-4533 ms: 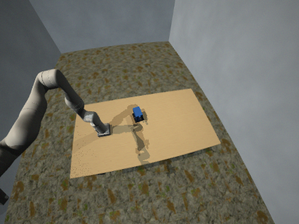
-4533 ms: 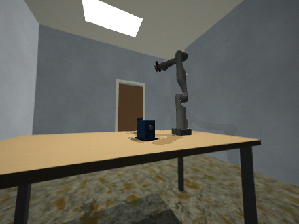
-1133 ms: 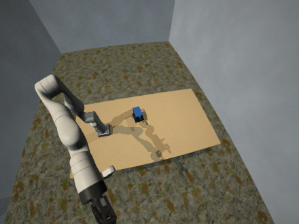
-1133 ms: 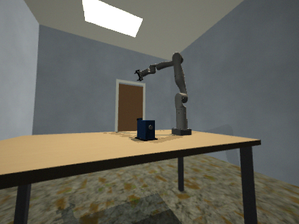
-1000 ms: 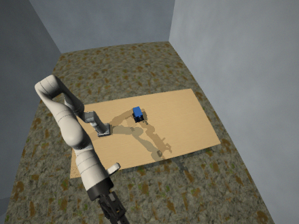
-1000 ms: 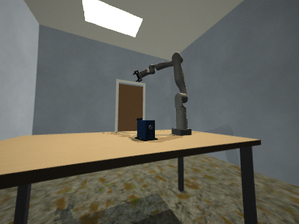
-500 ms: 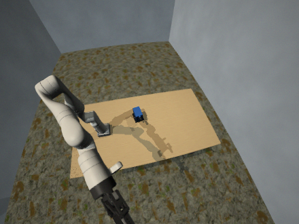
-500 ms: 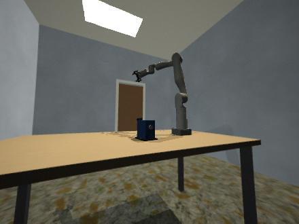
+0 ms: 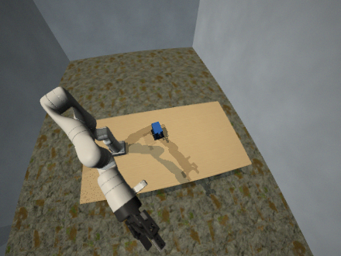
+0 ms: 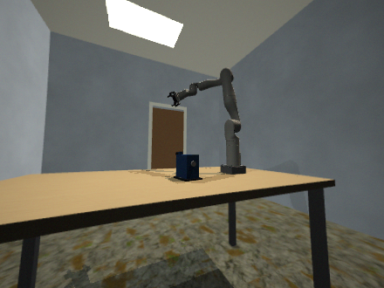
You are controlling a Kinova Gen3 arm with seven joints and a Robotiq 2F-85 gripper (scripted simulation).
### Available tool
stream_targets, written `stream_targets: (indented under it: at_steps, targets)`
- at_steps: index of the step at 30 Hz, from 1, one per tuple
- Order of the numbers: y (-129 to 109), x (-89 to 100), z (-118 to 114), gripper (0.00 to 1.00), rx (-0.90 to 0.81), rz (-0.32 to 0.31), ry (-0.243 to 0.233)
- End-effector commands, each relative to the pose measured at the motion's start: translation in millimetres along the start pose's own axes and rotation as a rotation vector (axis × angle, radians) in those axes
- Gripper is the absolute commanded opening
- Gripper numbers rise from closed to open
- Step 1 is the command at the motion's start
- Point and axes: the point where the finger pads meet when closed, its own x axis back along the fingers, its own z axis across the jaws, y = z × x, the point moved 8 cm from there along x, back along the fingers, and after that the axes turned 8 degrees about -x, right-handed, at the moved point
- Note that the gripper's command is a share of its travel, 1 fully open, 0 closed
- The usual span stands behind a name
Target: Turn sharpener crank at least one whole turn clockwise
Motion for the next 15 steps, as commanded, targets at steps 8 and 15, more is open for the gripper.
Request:
stream_targets:
  at_steps: [8,15]
  targets:
    - [1,0.3,1,1.00,0.000,-0.001,0.000]
    - [-31,-3.1,-5,1.00,-0.003,0.063,-0.028]
